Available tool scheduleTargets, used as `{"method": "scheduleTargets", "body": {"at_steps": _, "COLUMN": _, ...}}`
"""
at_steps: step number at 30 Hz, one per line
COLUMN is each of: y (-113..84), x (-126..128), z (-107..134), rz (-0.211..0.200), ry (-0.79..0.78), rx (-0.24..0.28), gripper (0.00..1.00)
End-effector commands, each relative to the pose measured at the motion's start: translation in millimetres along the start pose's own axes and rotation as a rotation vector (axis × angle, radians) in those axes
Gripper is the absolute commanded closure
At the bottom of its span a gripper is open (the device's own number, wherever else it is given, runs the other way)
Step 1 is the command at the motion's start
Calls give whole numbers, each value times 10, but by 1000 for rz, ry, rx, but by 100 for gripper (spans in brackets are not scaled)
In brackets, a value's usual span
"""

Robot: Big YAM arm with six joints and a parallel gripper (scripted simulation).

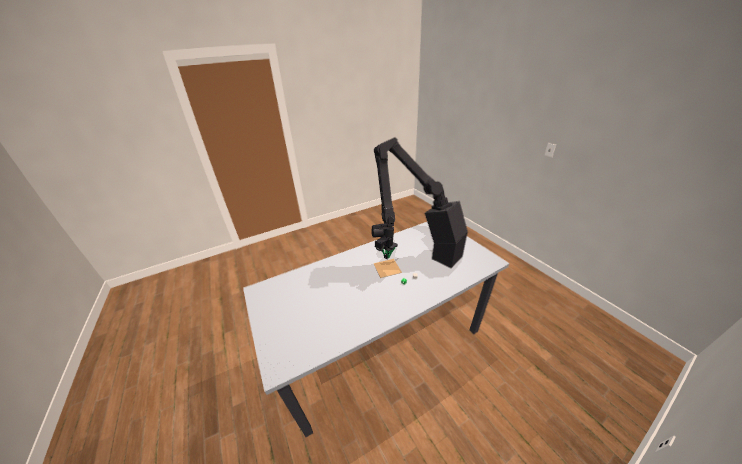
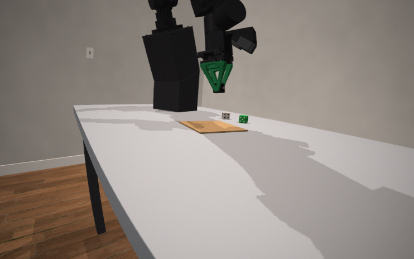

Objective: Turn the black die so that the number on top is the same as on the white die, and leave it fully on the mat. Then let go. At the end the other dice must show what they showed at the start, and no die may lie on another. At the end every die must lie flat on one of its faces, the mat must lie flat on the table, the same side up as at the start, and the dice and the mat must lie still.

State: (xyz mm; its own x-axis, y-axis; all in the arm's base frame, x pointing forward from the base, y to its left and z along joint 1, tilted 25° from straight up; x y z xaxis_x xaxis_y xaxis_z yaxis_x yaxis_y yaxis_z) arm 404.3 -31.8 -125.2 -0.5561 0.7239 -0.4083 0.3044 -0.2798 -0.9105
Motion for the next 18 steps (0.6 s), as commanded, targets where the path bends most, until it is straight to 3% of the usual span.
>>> {"method": "scheduleTargets", "body": {"at_steps": 1, "y": 57, "x": -15, "z": 101, "rz": 12, "ry": -9, "rx": -88, "gripper": 80}}
{"method": "scheduleTargets", "body": {"at_steps": 10, "y": 85, "x": 69, "z": 352, "rz": 34, "ry": -13, "rx": -655, "gripper": 80}}
{"method": "scheduleTargets", "body": {"at_steps": 11, "y": 130, "x": -27, "z": 290, "rz": 57, "ry": -15, "rx": -722, "gripper": 80}}
{"method": "scheduleTargets", "body": {"at_steps": 12, "y": 135, "x": -39, "z": 283, "rz": 60, "ry": -15, "rx": -730, "gripper": 80}}
{"method": "scheduleTargets", "body": {"at_steps": 14, "y": 155, "x": -31, "z": 317, "rz": 67, "ry": -18, "rx": -829, "gripper": 80}}
{"method": "scheduleTargets", "body": {"at_steps": 16, "y": 155, "x": -31, "z": 317, "rz": 67, "ry": -18, "rx": -829, "gripper": 80}}
{"method": "scheduleTargets", "body": {"at_steps": 18, "y": 163, "x": -29, "z": 336, "rz": 71, "ry": -22, "rx": -900, "gripper": 80}}
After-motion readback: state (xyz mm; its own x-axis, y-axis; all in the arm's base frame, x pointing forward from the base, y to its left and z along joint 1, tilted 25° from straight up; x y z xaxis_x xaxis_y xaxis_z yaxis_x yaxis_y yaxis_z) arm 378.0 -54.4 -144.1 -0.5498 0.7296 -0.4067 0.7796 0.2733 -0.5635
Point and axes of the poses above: the point where the finger pads meet when closed, its own y axis out along the fingers, its own x axis across the jaws, z = x × y, the point moved 4 cm from there along -y, back along the fingers, and after that the axes turned 3 degrees about -y, right-handed, at the moved point
